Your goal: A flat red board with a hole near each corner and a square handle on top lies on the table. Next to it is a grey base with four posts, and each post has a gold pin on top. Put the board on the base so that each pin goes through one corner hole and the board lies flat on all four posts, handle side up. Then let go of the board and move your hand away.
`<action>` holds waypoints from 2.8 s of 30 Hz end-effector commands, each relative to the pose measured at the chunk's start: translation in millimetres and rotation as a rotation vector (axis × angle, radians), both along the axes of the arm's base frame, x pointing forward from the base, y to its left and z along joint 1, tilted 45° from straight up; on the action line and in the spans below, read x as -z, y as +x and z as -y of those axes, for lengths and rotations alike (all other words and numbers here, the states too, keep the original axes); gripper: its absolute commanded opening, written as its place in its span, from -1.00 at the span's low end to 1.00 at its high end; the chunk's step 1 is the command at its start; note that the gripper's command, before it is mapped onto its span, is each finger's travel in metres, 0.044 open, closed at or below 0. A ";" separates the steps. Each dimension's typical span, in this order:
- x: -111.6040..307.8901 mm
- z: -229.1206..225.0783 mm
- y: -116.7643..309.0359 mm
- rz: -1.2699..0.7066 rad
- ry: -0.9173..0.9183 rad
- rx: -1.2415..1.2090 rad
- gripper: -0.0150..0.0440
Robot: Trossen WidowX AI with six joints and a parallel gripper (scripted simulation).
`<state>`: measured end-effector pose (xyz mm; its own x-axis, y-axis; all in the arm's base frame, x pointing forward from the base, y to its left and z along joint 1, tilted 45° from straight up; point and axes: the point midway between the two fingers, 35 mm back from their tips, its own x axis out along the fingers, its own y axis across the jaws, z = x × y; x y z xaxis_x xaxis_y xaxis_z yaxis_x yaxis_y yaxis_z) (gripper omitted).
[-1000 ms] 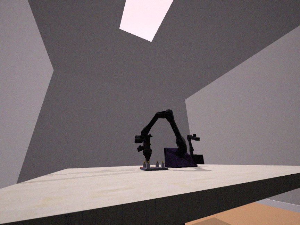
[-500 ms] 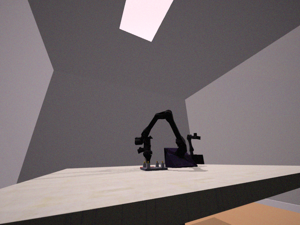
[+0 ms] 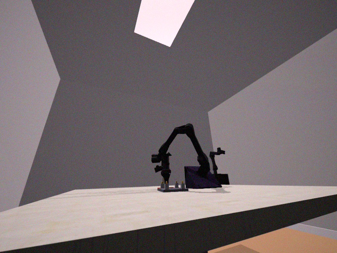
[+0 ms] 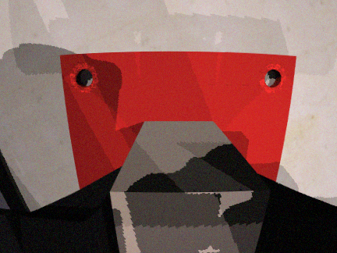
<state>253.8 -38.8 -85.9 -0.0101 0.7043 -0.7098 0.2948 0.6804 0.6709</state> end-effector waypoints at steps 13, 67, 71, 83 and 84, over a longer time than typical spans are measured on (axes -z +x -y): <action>-25.3 29.1 4.4 0.004 -0.007 0.001 -0.49; -115.1 16.7 32.4 0.048 -0.025 -0.040 -0.49; -121.9 9.9 35.0 0.054 -0.025 -0.045 -0.49; -139.7 -9.4 39.4 0.070 -0.030 -0.070 -0.49; -141.1 -11.0 39.7 0.071 -0.030 -0.072 -0.49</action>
